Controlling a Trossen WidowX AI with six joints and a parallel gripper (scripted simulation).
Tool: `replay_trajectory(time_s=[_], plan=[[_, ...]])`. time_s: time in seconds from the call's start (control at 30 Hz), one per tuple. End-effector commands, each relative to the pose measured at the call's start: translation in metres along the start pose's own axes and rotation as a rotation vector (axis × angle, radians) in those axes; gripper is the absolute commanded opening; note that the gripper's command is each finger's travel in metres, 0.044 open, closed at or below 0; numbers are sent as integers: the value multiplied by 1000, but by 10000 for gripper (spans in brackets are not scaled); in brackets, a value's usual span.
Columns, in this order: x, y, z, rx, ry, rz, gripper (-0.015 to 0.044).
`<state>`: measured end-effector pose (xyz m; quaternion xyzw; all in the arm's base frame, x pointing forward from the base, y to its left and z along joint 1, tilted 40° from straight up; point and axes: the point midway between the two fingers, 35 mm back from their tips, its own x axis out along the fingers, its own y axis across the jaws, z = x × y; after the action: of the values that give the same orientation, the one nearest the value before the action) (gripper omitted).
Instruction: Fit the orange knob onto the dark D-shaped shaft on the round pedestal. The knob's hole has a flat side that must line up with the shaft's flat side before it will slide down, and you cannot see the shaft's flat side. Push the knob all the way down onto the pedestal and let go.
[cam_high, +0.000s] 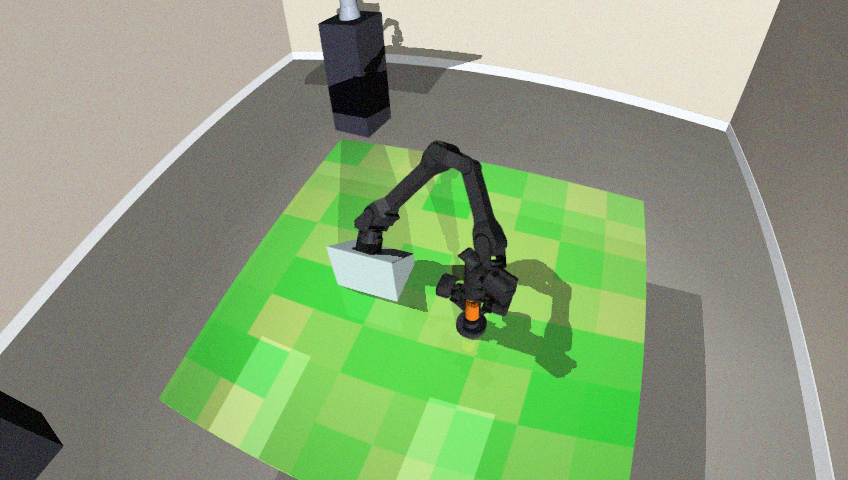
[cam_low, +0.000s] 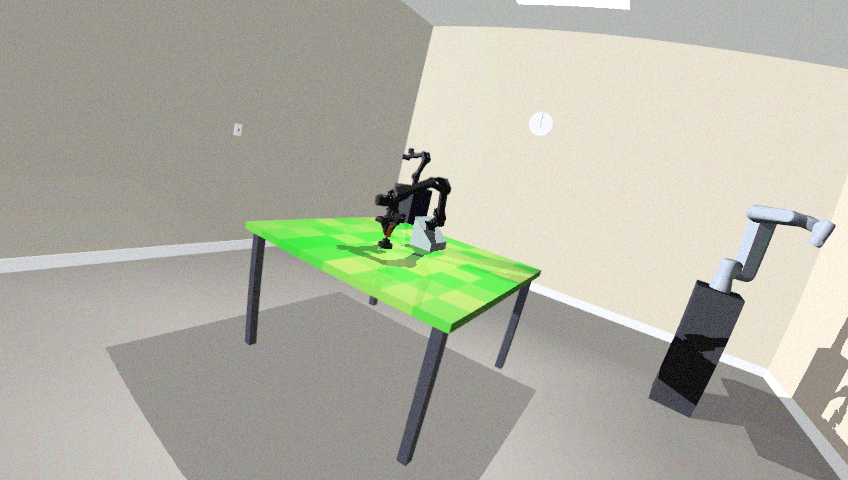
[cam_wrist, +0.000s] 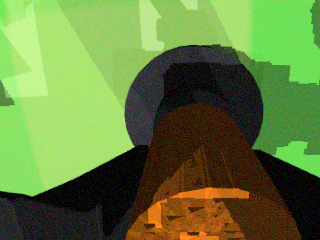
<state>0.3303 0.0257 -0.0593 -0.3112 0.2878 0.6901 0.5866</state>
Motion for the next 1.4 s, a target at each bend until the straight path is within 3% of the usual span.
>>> replay_trajectory(time_s=[0.0,0.47,0.7,1.37], plan=[[0,-1,0,-7,-2,-2,0],[-4,-1,1,-16,-2,-2,0],[-2,0,0,-216,-2,-3,0],[1,-1,0,-216,-2,-3,0]])
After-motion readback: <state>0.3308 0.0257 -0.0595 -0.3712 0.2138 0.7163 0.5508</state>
